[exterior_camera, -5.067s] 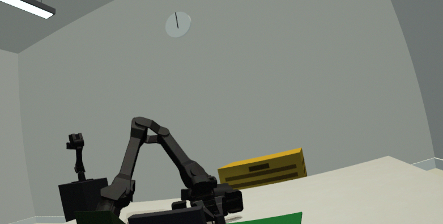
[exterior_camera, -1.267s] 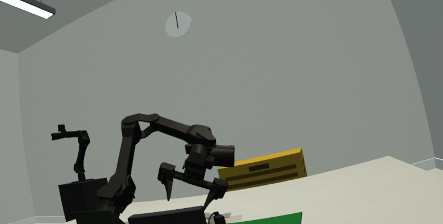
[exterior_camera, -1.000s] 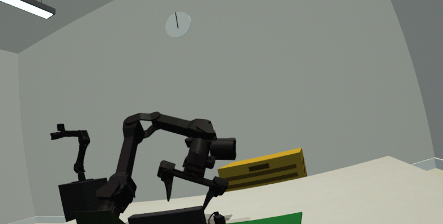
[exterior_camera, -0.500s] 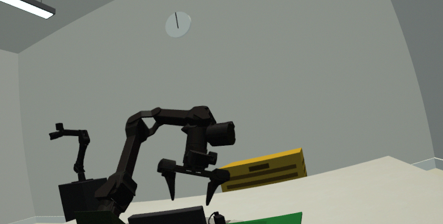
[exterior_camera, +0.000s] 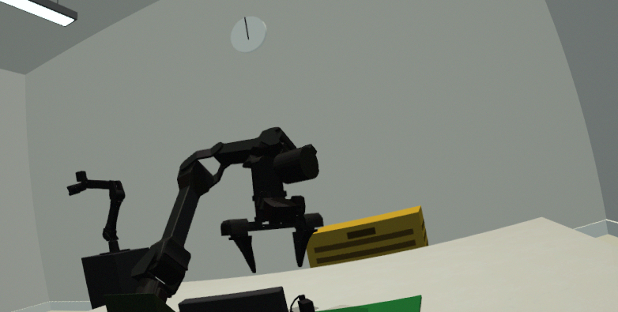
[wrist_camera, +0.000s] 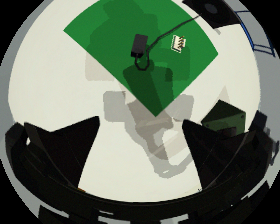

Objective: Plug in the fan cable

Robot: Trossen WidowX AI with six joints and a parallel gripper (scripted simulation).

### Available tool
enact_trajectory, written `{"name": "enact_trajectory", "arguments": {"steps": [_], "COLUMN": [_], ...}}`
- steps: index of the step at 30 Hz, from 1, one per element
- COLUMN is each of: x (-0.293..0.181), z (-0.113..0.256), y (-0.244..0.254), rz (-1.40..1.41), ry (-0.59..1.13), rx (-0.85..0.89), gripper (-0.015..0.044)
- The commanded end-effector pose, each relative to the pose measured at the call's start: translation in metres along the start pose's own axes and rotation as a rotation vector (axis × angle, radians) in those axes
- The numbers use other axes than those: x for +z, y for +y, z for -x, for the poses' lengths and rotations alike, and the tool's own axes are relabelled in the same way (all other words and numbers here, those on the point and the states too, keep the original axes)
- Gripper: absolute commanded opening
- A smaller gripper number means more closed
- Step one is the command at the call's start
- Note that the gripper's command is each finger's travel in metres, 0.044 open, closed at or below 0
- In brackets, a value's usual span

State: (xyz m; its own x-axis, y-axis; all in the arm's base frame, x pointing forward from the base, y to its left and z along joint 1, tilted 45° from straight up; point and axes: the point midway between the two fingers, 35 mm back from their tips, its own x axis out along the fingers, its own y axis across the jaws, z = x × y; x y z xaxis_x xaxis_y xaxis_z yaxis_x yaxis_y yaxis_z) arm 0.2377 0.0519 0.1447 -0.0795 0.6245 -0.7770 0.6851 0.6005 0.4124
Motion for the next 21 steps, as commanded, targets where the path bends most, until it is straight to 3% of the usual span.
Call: {"name": "enact_trajectory", "arguments": {"steps": [1, 8, 16, 21], "x": [0.006, 0.005, 0.094, 0.102], "z": [0.011, 0.007, 0.063, 0.068], "y": [0.007, 0.003, -0.009, -0.013], "rz": [0.034, 0.014, -0.091, -0.101], "ry": [0.027, 0.013, -0.016, -0.018], "rx": [0.104, 0.058, 0.110, 0.115], "gripper": [0.0440, 0.0440, 0.0440, 0.0440]}}
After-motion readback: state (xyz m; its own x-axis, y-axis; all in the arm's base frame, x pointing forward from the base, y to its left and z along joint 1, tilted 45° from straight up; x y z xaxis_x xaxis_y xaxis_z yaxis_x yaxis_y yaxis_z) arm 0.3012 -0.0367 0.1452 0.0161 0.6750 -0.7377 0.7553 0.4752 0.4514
